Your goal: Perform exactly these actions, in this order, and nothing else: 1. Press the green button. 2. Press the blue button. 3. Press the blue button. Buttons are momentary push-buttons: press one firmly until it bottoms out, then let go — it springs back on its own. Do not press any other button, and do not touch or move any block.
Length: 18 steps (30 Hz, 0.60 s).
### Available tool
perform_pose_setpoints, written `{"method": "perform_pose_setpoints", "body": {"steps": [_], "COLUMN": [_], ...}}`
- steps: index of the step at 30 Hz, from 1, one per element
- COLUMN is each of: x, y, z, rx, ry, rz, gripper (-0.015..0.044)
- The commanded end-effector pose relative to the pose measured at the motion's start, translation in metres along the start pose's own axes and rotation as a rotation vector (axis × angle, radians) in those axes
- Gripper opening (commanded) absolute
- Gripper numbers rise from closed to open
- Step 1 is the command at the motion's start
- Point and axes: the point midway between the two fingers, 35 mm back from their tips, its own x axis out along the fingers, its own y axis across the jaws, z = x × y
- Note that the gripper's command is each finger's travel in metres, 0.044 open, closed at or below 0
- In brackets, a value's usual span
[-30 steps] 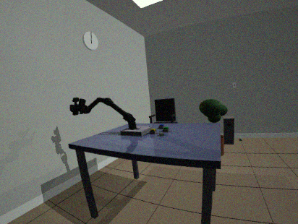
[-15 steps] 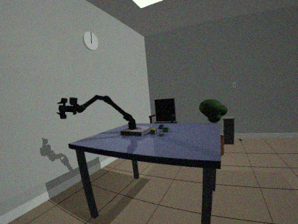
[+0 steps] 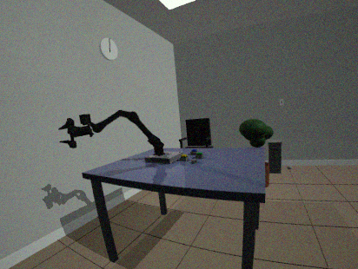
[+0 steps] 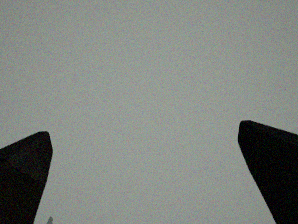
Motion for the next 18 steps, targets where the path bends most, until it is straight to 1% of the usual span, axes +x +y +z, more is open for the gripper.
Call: {"method": "perform_pose_setpoints", "body": {"steps": [1,9,18], "x": [-0.029,-0.098,-0.204], "y": [0.031,0.081,0.131], "z": [0.061,0.159,0.246], "rx": [0.043,0.099,0.130], "ry": [-0.099,-0.254,-0.402], "rz": [0.110,0.306,0.544], "gripper": [0.0400,0.0400,0.0400]}}
